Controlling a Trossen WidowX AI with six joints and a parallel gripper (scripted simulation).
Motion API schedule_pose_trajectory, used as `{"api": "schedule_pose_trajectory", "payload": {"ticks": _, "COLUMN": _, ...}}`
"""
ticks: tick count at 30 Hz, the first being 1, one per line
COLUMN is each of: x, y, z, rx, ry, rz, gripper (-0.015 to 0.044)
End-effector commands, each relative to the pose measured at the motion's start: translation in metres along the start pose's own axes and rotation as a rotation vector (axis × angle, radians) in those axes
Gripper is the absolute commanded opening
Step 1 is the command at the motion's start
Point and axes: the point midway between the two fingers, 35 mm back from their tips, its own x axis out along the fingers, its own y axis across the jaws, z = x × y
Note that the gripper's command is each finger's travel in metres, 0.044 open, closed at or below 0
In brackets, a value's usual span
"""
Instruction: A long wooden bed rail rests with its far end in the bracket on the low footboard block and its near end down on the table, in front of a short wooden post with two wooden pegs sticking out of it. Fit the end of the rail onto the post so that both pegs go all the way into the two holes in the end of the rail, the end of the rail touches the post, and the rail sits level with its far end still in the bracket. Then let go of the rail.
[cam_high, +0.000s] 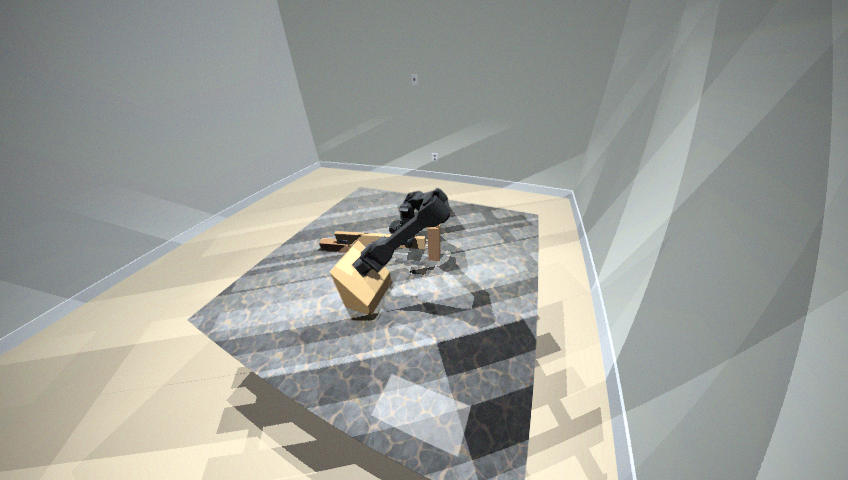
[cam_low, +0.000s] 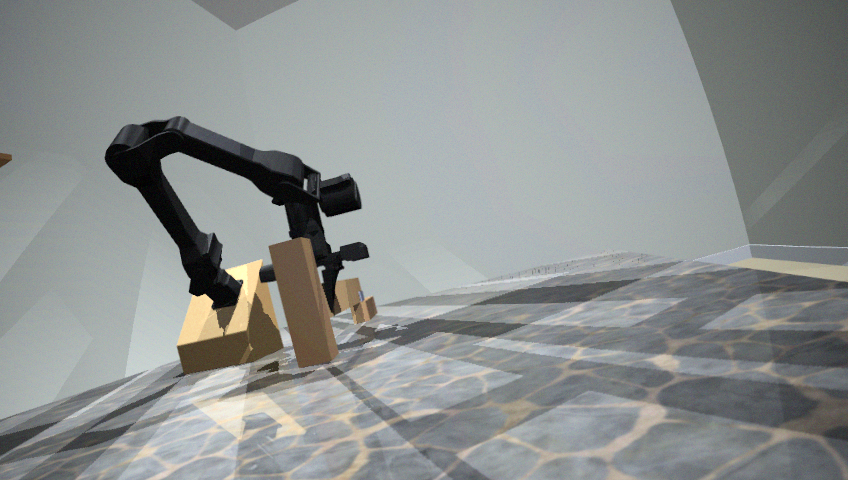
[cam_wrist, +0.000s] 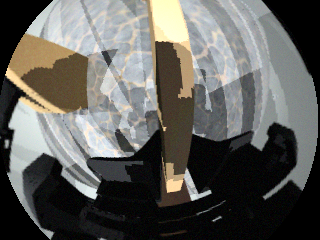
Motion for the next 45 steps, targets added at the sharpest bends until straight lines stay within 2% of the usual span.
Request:
{"api": "schedule_pose_trajectory", "payload": {"ticks": 1, "x": -0.002, "y": -0.002, "z": -0.003, "rx": 0.0, "ry": 0.001, "rz": -0.006, "gripper": 0.0}}
{"api": "schedule_pose_trajectory", "payload": {"ticks": 45, "x": -0.002, "y": -0.002, "z": -0.017, "rx": 0.0, "ry": 0.001, "rz": -0.006, "gripper": 0.0}}
